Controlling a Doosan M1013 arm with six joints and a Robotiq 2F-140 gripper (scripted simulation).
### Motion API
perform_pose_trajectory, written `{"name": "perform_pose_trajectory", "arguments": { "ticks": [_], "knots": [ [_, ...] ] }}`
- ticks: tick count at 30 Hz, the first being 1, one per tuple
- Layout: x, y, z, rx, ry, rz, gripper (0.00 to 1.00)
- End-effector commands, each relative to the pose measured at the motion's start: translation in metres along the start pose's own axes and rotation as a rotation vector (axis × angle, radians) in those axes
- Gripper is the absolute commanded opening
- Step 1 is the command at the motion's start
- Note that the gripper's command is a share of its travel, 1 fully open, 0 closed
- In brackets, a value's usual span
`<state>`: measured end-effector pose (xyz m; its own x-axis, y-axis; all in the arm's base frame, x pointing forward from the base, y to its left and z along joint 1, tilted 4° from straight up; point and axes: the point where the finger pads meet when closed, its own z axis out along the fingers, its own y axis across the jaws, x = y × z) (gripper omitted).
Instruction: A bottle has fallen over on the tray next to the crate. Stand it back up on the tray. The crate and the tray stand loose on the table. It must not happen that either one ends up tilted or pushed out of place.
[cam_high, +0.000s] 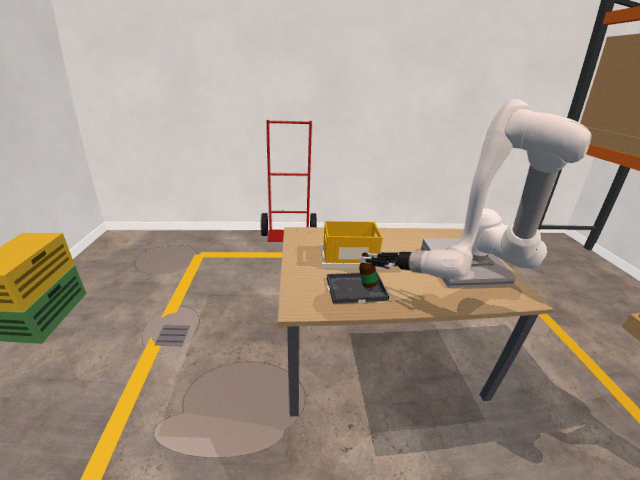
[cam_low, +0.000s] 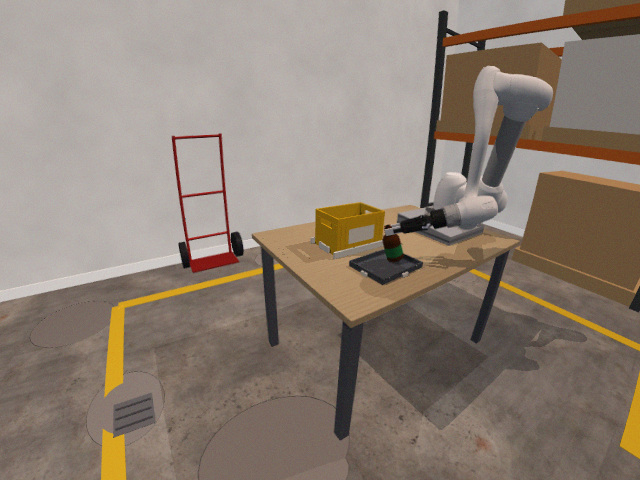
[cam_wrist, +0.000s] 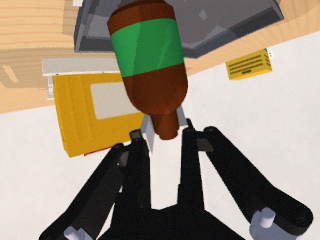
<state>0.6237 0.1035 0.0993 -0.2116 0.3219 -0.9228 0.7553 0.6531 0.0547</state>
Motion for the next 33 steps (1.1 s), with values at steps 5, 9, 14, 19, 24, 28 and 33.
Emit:
{"name": "perform_pose_trajectory", "arguments": {
  "ticks": [5, 9, 14, 19, 24, 28, 33],
  "knots": [
    [0.0031, 0.0004, 0.0002, -0.005, 0.004, -0.003, 0.1],
    [0.0031, 0.0004, 0.0002, -0.005, 0.004, -0.003, 1.0],
    [0.0031, 0.0004, 0.0002, -0.005, 0.004, -0.003, 1.0],
    [0.0031, 0.0004, 0.0002, -0.005, 0.004, -0.003, 1.0],
    [0.0031, 0.0004, 0.0002, -0.005, 0.004, -0.003, 1.0],
    [0.0031, 0.0004, 0.0002, -0.005, 0.004, -0.003, 1.0],
    [0.0031, 0.0004, 0.0002, -0.005, 0.004, -0.003, 1.0]
  ]
}}
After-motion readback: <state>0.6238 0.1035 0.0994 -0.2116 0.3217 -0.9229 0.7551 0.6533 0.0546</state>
